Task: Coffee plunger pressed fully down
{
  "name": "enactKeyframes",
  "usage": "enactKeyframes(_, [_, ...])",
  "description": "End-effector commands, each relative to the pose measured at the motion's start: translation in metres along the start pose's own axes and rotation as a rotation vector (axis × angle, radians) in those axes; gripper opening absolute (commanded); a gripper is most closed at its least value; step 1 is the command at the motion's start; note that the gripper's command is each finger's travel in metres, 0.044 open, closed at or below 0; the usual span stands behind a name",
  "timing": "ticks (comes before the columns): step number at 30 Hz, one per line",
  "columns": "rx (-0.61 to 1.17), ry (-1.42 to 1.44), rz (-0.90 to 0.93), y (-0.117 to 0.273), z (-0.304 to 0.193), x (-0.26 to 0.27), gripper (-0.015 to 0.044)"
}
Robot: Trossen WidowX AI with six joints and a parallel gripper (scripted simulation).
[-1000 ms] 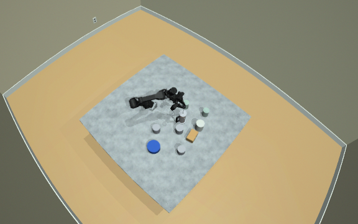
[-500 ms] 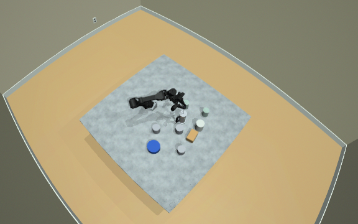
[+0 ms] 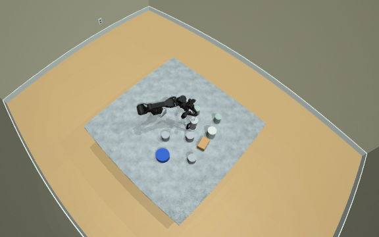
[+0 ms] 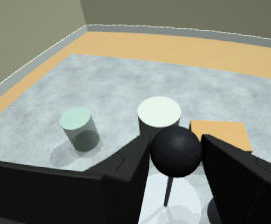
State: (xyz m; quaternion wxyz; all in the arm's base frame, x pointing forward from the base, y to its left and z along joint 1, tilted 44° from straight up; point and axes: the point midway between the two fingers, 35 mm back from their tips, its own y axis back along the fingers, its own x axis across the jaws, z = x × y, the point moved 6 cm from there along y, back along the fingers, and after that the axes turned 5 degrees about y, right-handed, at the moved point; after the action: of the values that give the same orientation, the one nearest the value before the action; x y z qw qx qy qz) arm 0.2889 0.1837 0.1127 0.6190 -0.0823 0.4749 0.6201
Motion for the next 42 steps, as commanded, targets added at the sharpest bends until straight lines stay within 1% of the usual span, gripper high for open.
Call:
enactKeyframes(1, [0.059, 0.034, 0.001, -0.012, -0.023, 0.003, 0.0119])
enactKeyframes(25, [0.056, 0.037, -0.002, -0.034, -0.055, 0.003, 0.0119])
enactKeyframes(42, [0.055, 0.036, -0.003, -0.041, -0.051, 0.003, 0.0119])
